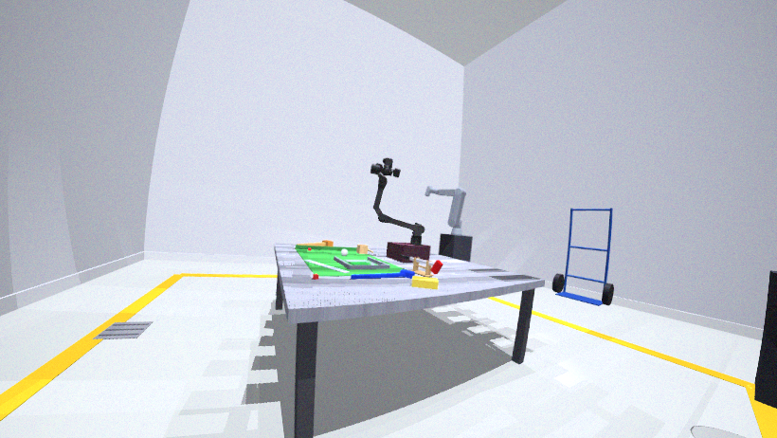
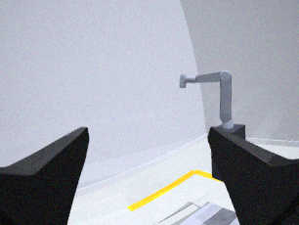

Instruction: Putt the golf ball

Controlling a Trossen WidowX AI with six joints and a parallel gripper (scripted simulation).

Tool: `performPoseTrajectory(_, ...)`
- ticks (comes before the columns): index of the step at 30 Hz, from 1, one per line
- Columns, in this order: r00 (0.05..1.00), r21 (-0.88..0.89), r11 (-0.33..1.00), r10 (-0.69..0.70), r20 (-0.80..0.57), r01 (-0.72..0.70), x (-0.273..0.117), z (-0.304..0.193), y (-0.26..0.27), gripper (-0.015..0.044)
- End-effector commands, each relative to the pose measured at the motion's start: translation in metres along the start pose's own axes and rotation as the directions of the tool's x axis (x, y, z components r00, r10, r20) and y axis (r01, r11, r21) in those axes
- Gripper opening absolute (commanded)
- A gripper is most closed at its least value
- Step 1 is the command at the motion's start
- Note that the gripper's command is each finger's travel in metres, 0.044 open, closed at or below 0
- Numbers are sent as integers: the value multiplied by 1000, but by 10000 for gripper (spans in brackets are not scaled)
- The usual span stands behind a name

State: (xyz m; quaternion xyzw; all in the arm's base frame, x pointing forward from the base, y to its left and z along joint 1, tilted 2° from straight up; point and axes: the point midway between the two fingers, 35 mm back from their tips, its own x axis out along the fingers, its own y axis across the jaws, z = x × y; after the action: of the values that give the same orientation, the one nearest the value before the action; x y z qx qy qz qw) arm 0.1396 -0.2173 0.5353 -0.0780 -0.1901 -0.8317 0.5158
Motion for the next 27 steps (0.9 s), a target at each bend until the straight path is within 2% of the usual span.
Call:
performPoseTrajectory(1, 1000, -5, 1000, -2, 6, 2, 1, 1, -1, 426)
performPoseTrajectory(4, 996, -64, 996, -48, 79, 54, 10, 17, -23, 440)
performPoseTrajectory(8, 967, -92, 972, -202, 154, 218, 29, 46, -86, 440)
performPoseTrajectory(13, 889, -79, 909, -378, 258, 409, 33, 82, -160, 440)
performPoseTrajectory(21, 715, -77, 743, -603, 353, 665, 4, 118, -259, 440)
performPoseTrajectory(27, 594, -55, 628, -700, 397, 776, -25, 132, -303, 440)
